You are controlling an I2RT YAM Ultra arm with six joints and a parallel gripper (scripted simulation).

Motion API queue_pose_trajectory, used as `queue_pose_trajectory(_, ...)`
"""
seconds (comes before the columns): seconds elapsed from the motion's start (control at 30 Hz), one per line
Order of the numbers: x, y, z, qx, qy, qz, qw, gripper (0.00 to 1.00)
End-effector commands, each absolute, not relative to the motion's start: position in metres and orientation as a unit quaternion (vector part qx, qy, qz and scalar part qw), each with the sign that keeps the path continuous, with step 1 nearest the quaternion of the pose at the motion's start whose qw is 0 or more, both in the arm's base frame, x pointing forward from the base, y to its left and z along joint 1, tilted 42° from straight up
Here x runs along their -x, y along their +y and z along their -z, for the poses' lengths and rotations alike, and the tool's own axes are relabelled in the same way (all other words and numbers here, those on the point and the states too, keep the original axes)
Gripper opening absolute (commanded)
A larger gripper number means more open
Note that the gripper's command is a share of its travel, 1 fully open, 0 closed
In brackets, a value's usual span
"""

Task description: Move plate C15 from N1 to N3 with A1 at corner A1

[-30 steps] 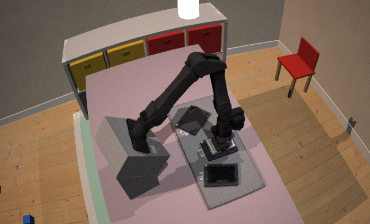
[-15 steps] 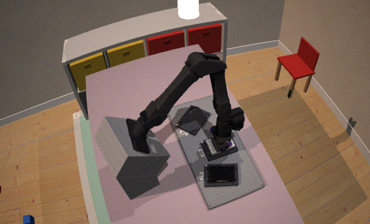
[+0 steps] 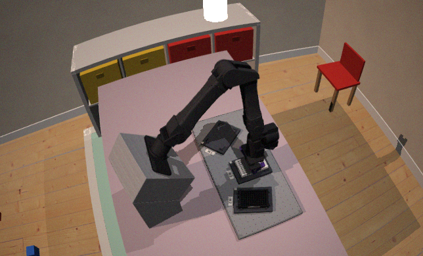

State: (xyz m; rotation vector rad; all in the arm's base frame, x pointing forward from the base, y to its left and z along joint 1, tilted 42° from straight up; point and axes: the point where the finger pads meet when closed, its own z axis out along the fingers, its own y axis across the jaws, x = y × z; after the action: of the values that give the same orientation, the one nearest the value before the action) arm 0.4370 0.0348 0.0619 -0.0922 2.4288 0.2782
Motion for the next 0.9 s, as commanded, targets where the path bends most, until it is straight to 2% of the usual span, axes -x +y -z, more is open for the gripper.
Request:
queue_pose_trajectory(0.0,-0.4392,0.0342,-0.0614,0.032,0.932,-0.105,0.344,0.00)
queue_pose_trajectory(0.87,-0.4424,0.0366,-0.0613,0.034,0.931,-0.106,0.347,0.00)
